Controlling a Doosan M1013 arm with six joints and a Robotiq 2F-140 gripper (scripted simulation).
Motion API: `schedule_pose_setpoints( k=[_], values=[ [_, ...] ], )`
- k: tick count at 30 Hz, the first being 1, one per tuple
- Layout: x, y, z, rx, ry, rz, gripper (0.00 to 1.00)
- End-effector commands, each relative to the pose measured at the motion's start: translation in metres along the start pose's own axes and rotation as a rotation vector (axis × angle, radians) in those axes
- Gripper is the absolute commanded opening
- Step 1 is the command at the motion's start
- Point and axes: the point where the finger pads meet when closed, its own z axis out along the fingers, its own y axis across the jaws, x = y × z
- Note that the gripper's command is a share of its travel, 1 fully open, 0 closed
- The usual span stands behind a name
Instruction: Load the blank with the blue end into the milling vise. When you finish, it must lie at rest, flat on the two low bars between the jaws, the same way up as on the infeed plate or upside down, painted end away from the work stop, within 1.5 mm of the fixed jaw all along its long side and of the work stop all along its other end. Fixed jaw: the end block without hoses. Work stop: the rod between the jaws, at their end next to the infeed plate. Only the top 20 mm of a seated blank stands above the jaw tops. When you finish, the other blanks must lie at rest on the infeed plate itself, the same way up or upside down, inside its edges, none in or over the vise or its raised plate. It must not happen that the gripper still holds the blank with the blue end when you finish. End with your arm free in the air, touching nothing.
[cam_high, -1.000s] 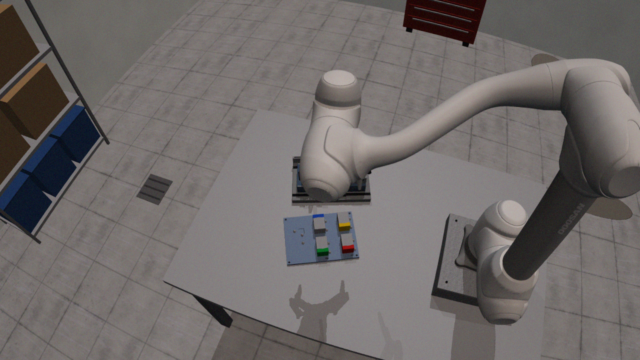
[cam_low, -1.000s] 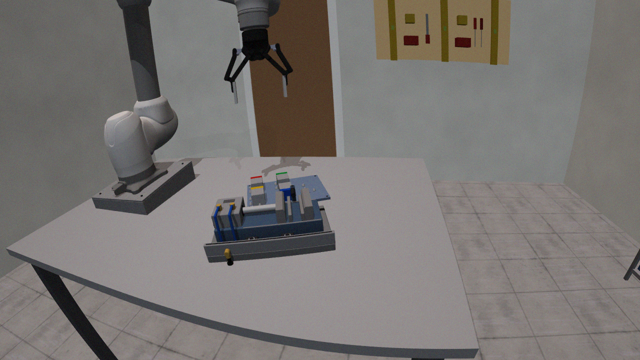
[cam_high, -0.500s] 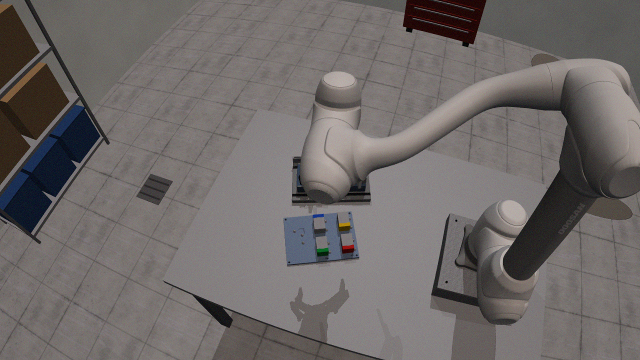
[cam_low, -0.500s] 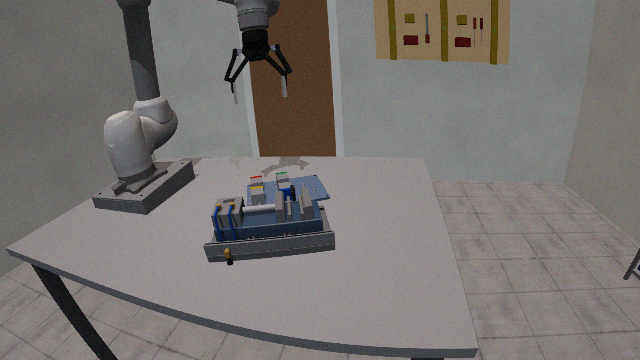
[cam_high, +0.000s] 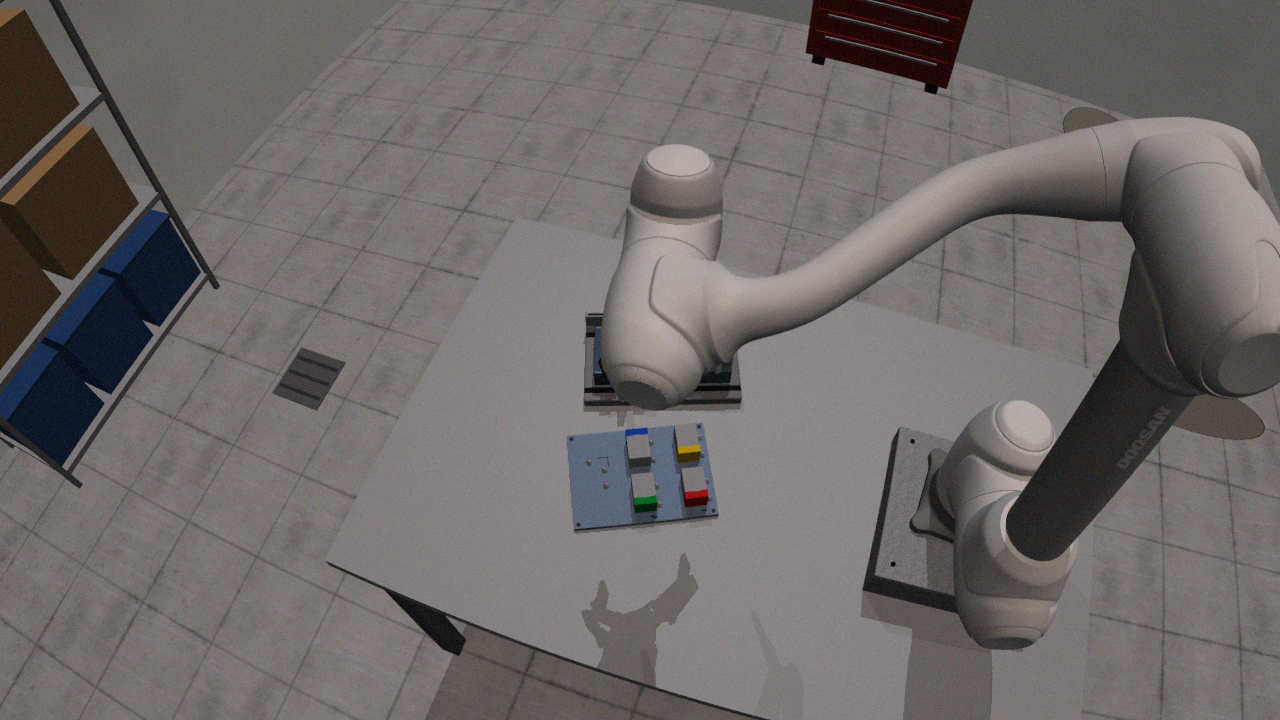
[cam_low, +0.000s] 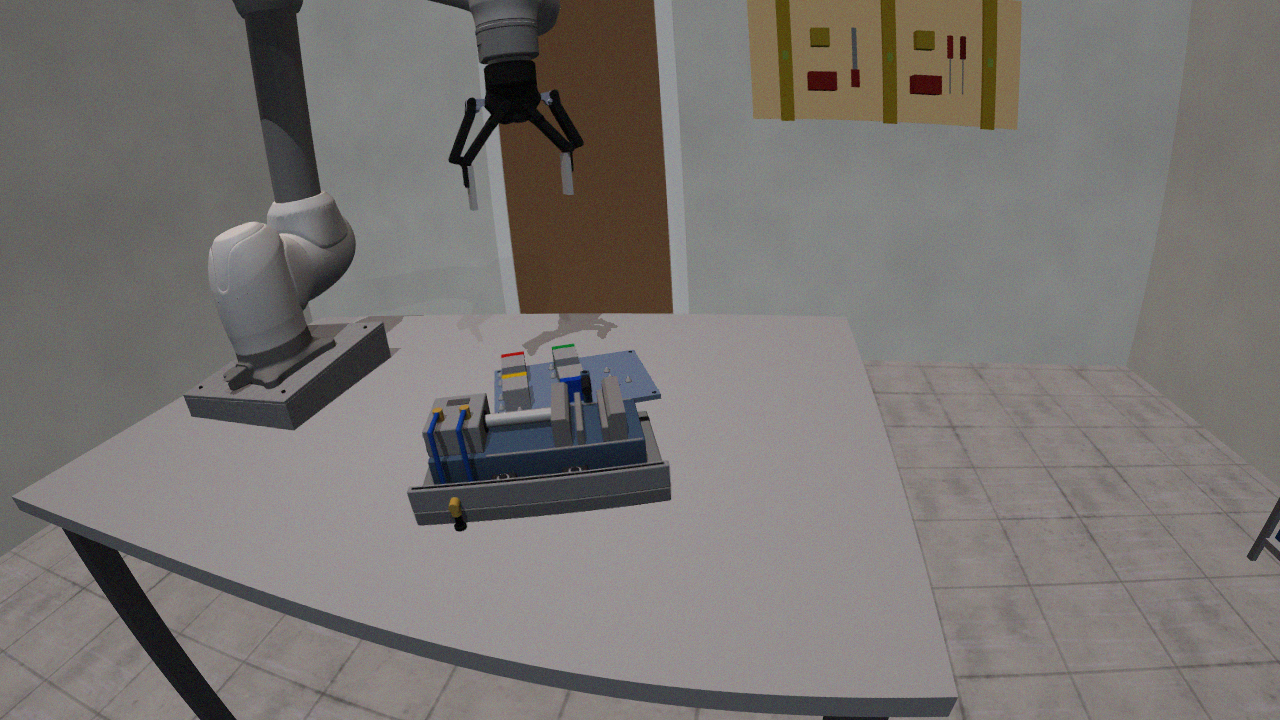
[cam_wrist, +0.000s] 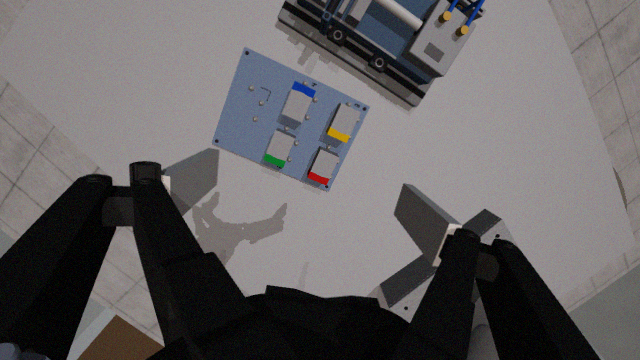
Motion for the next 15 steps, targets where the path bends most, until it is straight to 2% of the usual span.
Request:
schedule_pose_setpoints(
  k=[1,9,15],
  values=[
    [0.0,0.0,-0.0001,0.0,0.0,-0.007,1.0],
    [0.0001,0.0001,-0.0002,0.0,-0.001,-0.021,1.0],
    [0.0005,0.0002,-0.0005,0.0,-0.001,-0.111,1.0]
  ],
)
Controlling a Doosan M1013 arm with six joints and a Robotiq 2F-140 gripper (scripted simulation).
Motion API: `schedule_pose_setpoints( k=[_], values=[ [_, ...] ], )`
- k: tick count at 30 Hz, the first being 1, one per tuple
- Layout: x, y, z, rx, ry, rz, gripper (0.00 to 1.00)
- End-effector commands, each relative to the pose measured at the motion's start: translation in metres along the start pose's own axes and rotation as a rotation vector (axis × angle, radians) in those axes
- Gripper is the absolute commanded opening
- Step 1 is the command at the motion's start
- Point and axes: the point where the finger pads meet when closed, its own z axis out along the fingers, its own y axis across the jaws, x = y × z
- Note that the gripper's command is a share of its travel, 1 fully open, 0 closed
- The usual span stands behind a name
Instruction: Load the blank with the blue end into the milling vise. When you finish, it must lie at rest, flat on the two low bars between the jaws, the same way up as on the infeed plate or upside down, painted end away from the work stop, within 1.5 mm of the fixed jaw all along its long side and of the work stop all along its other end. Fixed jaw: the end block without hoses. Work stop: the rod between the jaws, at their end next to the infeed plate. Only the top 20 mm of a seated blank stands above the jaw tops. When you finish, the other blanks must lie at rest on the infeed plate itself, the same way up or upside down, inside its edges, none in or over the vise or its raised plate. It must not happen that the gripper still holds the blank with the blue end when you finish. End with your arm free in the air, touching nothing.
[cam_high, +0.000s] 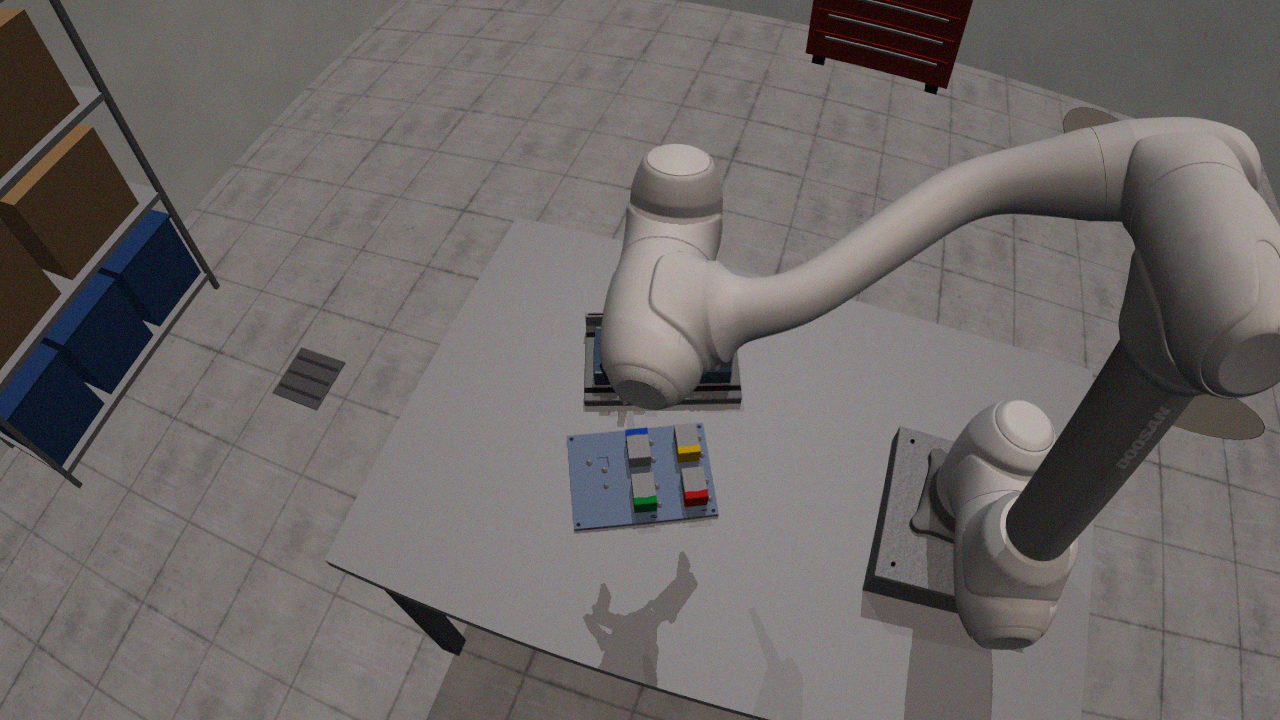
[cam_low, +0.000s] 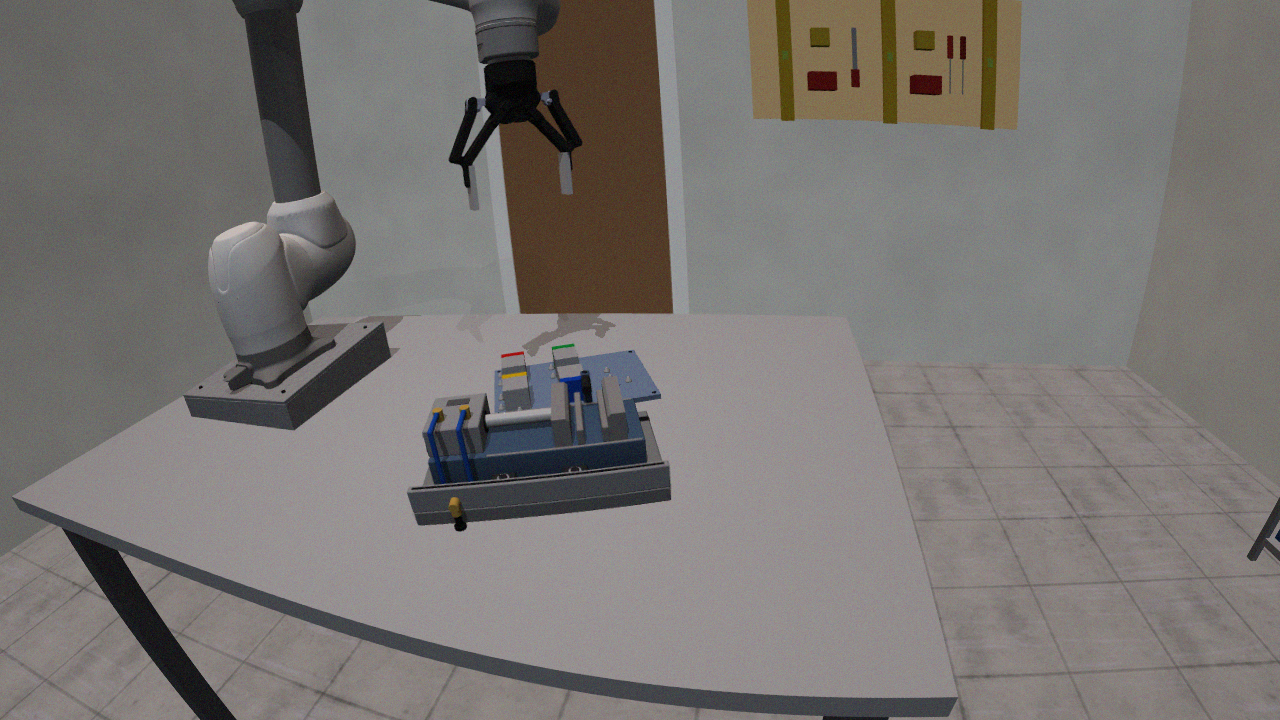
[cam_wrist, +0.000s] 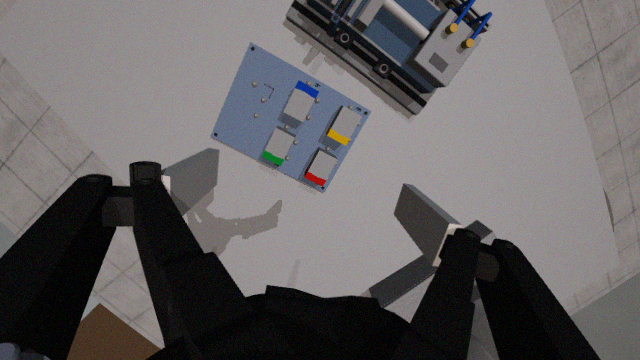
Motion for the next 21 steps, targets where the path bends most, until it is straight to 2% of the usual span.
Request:
schedule_pose_setpoints(
  k=[1,21],
  values=[
    [0.0002,0.0001,-0.0003,0.0,-0.001,-0.055,1.0],
    [0.0006,0.0002,-0.0006,0.0,0.0,-0.317,1.0]
  ],
)
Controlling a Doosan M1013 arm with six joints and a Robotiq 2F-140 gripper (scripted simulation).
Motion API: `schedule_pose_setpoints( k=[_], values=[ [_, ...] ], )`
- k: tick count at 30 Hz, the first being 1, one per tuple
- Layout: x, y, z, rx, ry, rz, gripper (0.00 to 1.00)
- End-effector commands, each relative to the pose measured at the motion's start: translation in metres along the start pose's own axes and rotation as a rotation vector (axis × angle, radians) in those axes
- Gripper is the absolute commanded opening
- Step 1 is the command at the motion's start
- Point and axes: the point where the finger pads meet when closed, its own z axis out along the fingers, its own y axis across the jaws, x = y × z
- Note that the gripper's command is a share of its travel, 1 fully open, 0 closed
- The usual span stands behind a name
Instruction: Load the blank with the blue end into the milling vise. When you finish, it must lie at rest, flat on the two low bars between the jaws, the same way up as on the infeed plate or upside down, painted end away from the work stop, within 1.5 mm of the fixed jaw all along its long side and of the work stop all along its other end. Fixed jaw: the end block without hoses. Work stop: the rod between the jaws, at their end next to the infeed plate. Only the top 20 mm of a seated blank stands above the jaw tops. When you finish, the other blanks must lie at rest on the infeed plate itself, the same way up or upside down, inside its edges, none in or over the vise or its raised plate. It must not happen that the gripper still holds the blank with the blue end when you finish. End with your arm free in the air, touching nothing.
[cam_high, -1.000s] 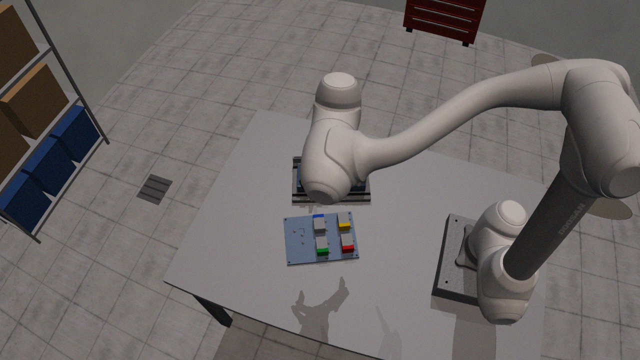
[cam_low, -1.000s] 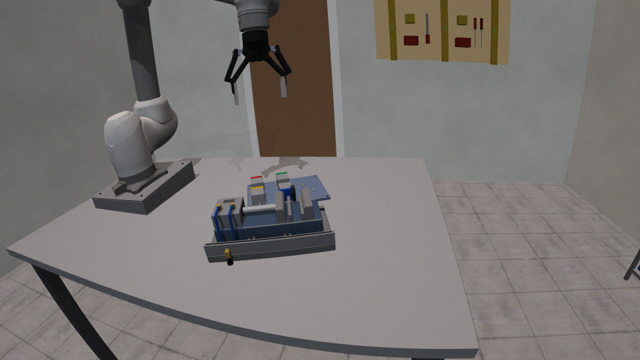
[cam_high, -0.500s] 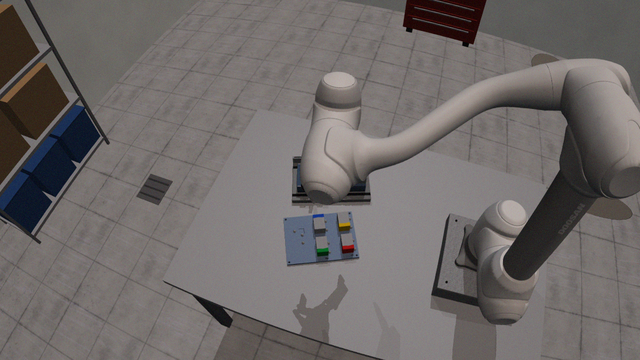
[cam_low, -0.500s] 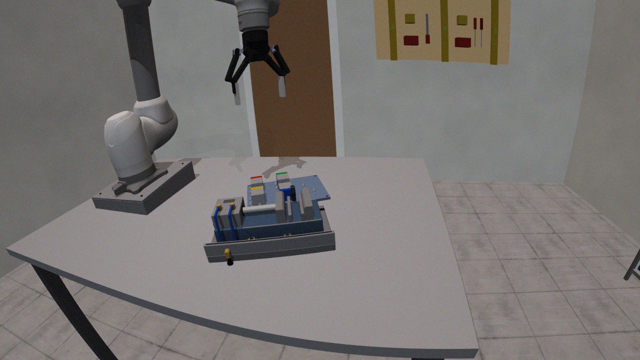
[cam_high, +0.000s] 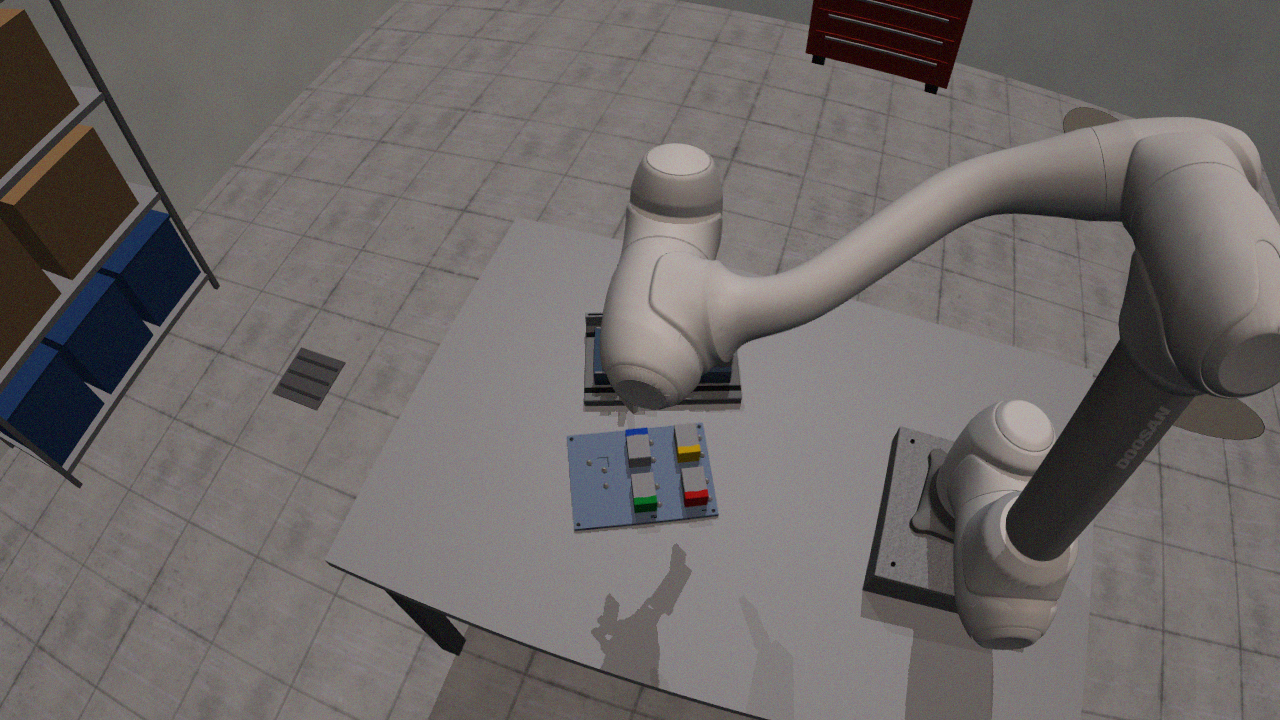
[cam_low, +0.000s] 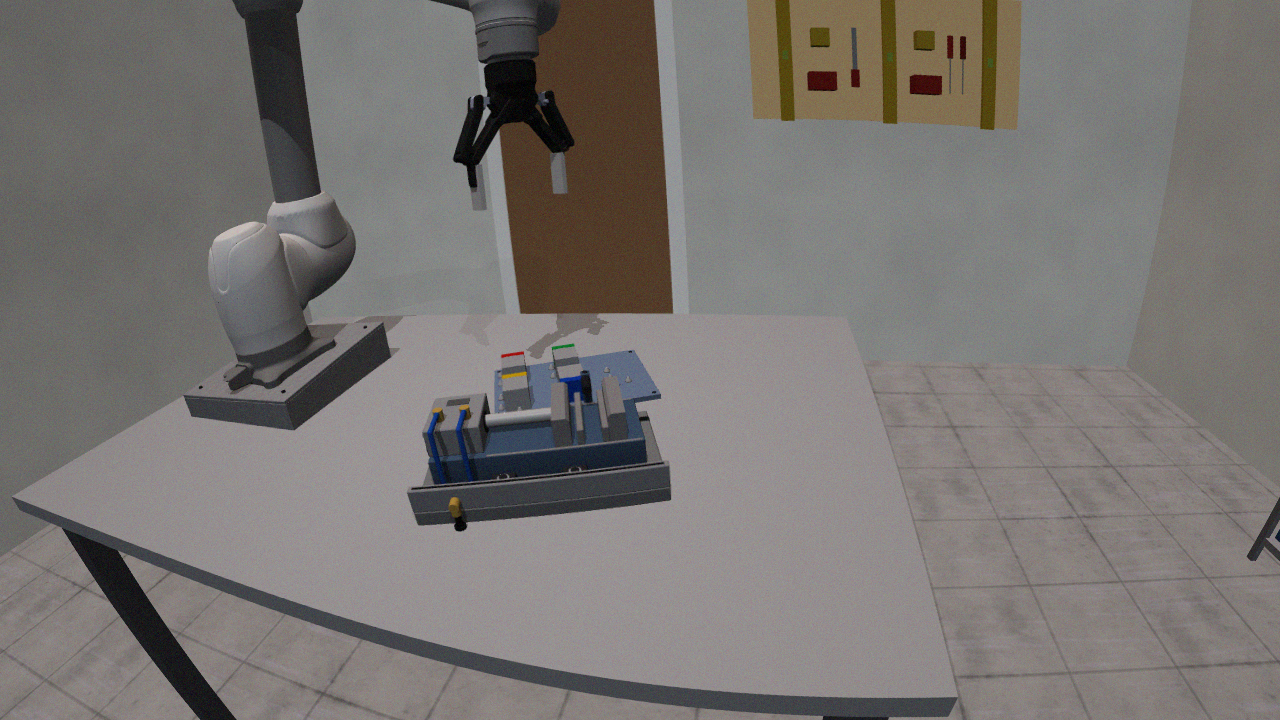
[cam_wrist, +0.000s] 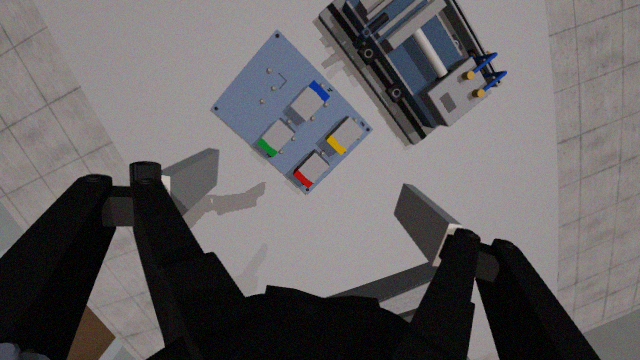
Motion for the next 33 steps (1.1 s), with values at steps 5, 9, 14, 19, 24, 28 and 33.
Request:
schedule_pose_setpoints(
  k=[5,9,14,19,24,28,33],
  values=[
    [0.0,0.0,0.0,0.001,-0.001,-0.118,1.0],
    [-0.0001,0.0,0.0,0.0,0.0,-0.135,1.0],
    [-0.0001,0.0,0.0,0.001,0.0,-0.211,1.0],
    [-0.0001,0.0,0.0,0.001,0.0,-0.288,1.0],
    [-0.0001,0.0,0.0,0.001,0.0,-0.334,1.0],
    [-0.0001,0.0,0.0001,0.0,0.0,-0.381,1.0],
    [-0.0001,0.0,0.0001,0.001,0.0,-0.458,1.0]
  ],
)
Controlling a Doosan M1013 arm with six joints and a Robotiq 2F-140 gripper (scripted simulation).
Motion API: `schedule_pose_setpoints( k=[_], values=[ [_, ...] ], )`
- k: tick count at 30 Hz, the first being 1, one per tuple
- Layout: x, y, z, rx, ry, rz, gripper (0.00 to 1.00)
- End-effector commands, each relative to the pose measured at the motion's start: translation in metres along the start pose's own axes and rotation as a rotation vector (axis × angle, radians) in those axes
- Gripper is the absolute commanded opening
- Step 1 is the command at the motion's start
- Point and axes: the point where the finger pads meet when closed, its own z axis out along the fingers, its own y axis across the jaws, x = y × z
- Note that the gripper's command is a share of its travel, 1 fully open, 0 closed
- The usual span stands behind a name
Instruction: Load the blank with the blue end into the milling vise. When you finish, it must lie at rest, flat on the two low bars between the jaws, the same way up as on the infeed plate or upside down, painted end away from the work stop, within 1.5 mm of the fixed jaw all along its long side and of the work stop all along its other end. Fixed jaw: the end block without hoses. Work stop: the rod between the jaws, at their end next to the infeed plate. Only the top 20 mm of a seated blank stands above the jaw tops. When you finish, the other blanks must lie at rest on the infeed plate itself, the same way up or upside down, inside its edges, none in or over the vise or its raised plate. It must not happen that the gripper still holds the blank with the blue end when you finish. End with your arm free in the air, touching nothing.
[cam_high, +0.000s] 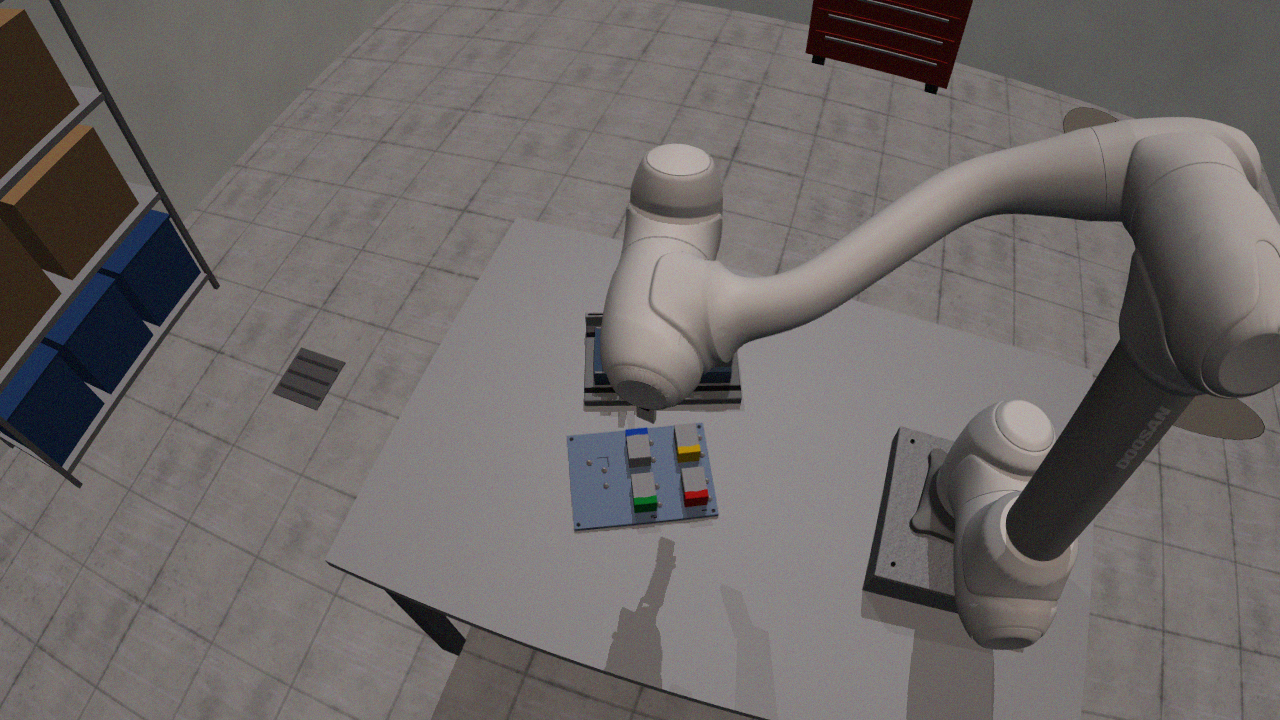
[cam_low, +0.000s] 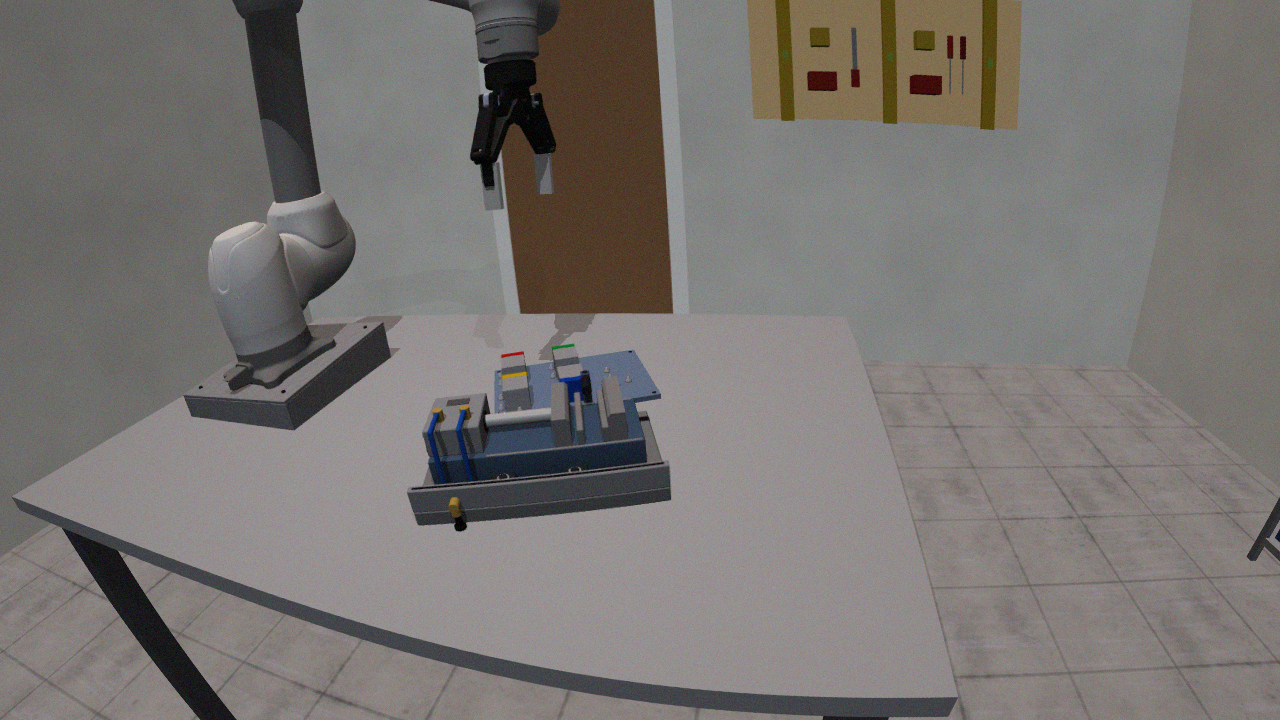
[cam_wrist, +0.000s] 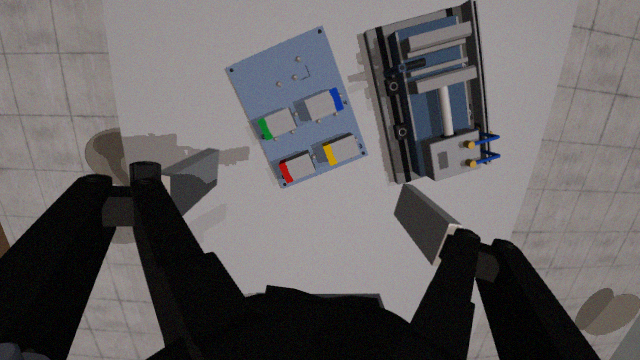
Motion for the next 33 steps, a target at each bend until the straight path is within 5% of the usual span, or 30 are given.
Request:
schedule_pose_setpoints(
  k=[1,33],
  values=[
    [0.0,0.0,-0.0001,0.001,0.0,-0.057,1.0],
    [-0.0001,0.0,0.0,0.002,-0.001,-0.338,1.0]
  ],
)
